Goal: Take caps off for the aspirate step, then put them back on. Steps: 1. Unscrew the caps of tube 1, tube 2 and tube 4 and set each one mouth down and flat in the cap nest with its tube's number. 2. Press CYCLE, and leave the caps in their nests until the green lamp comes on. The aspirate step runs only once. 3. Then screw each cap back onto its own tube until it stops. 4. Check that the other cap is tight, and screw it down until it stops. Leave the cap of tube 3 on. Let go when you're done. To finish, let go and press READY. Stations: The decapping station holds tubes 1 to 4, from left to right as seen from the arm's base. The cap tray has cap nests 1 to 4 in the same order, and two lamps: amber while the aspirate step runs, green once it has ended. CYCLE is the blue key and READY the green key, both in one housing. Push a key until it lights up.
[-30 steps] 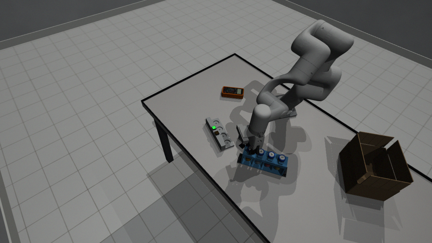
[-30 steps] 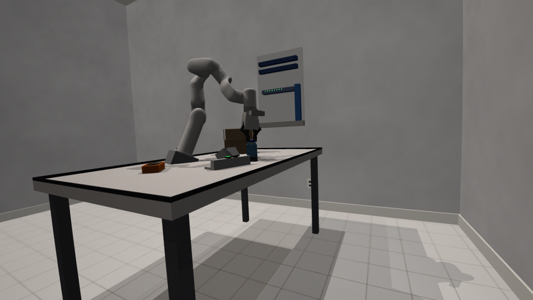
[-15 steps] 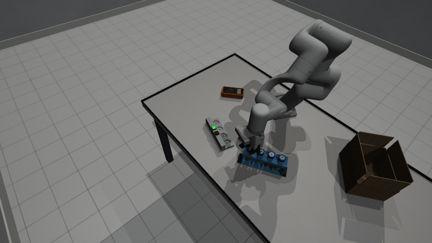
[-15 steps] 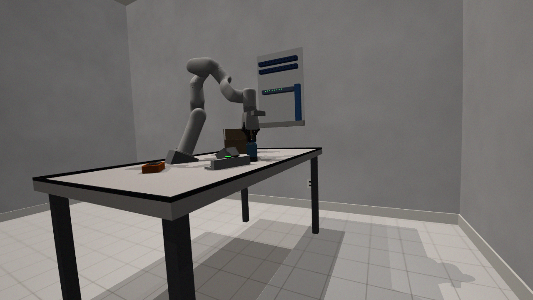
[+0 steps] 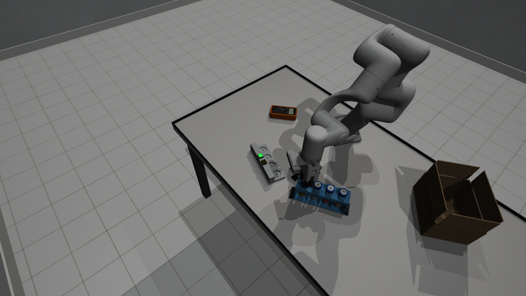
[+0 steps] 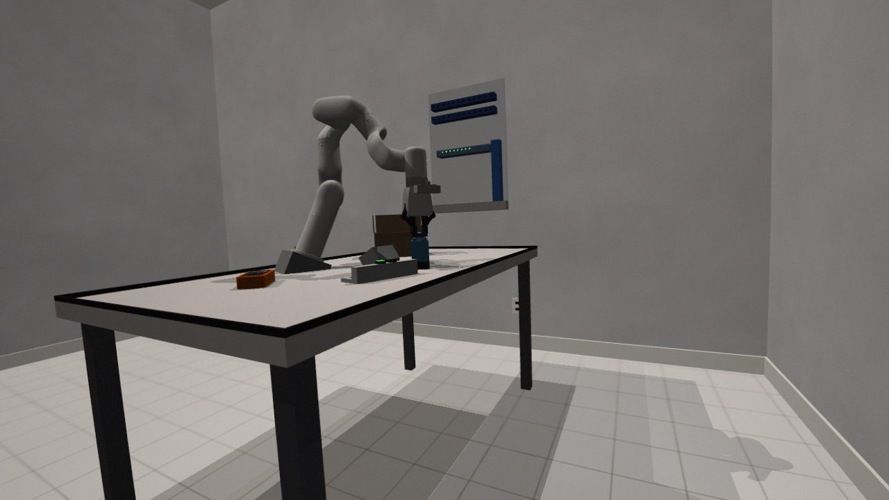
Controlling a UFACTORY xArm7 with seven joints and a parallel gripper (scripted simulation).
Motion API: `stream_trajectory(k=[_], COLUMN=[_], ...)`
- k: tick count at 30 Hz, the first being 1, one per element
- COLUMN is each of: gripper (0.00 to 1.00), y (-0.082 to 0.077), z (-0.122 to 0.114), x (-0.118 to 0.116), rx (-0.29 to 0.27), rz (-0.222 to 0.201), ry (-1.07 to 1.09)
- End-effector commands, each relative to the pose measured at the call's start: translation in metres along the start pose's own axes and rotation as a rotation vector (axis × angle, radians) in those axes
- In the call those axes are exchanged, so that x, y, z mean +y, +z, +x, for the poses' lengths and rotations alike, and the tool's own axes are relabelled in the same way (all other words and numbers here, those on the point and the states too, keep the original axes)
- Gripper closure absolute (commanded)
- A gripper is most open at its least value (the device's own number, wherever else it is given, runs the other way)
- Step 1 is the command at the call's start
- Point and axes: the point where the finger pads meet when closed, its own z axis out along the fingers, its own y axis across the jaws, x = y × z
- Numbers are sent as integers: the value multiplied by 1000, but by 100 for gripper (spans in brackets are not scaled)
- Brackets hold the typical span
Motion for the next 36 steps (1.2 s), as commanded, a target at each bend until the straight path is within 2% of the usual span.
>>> stream_trajectory(k=[1, 7, 9, 23, 30, 31, 36], gripper=[100, 100, 100, 100, 100, 54, 54], y=[-1, -1, -1, -1, -1, -1, -1], z=[1, 1, 1, 1, 1, 1, 1], x=[-1, -1, -1, -1, -1, -1, -1], rx=[11, 12, 12, 13, 13, 13, 13], rz=[-4, -2, -2, 2, 2, 2, 2], ry=[244, 544, 544, 1230, 1230, 1230, 1230])
